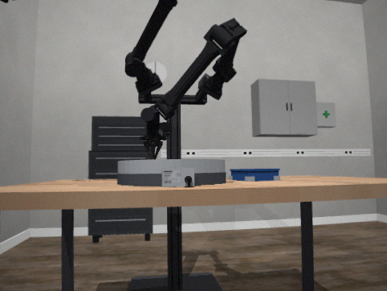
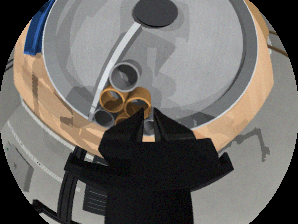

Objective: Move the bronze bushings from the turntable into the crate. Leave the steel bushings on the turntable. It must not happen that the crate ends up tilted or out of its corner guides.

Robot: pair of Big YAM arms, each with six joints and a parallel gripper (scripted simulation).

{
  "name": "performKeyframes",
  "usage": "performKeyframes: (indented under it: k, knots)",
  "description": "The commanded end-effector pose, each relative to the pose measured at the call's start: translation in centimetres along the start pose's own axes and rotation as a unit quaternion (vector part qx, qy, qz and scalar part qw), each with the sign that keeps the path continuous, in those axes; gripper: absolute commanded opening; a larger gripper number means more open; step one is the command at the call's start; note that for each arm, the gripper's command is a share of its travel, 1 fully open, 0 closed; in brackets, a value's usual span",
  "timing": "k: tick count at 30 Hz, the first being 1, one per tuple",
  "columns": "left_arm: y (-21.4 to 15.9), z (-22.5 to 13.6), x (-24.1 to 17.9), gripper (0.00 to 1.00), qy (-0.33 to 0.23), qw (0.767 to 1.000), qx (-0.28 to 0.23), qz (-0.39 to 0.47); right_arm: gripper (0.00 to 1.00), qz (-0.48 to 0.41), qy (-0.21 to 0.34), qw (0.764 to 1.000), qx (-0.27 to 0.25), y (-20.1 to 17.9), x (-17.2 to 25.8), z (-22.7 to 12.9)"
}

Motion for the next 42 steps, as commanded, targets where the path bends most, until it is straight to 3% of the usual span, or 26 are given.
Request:
performKeyframes:
  k: [1,42]
  knots:
    - [-1.0,0.2,1.2,0.15,0.007,1.0,0.006,0.012,1.0,-0.004,-0.008,1.0,-0.027,2.8,-0.5,-0.3]
    - [-0.5,1.2,0.7,0.15,0.005,1.0,0.003,0.006,1.0,-0.004,-0.008,1.0,-0.027,2.8,-0.5,-0.3]
Point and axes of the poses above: on each arm, the point where the finger pads meet when closed, its own z axis out along the fingers, its own x axis across the jaws, y = z × x, the point moved 9 cm from there along -z, back along the fingers
